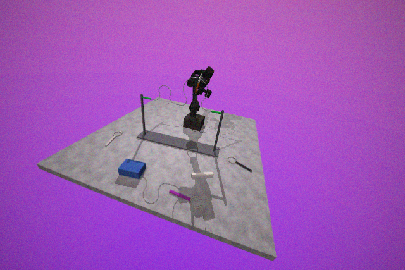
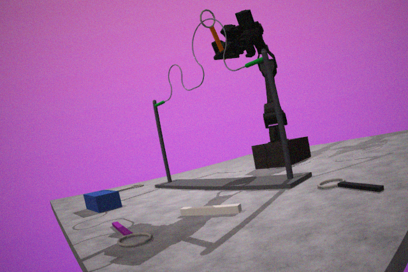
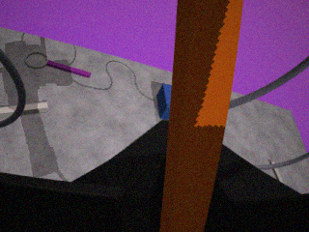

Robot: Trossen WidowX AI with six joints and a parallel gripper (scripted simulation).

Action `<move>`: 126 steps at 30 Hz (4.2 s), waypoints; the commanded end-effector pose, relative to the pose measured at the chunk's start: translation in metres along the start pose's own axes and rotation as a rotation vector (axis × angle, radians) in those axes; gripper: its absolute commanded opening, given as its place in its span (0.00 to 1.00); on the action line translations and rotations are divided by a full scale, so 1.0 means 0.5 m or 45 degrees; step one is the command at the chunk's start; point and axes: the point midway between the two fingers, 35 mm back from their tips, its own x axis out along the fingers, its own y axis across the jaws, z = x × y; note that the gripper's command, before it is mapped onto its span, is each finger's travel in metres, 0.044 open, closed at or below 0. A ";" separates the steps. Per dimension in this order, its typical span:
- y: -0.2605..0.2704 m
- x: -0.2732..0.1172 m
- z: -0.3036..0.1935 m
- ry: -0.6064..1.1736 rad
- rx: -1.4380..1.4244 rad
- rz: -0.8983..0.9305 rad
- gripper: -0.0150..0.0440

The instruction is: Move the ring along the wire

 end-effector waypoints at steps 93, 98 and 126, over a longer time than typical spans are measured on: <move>-0.067 -0.010 0.035 -0.165 -1.317 -0.719 0.00; -0.068 -0.011 0.038 -0.172 -1.373 -0.749 0.00; -0.074 -0.020 0.055 -0.209 -1.678 -0.918 0.00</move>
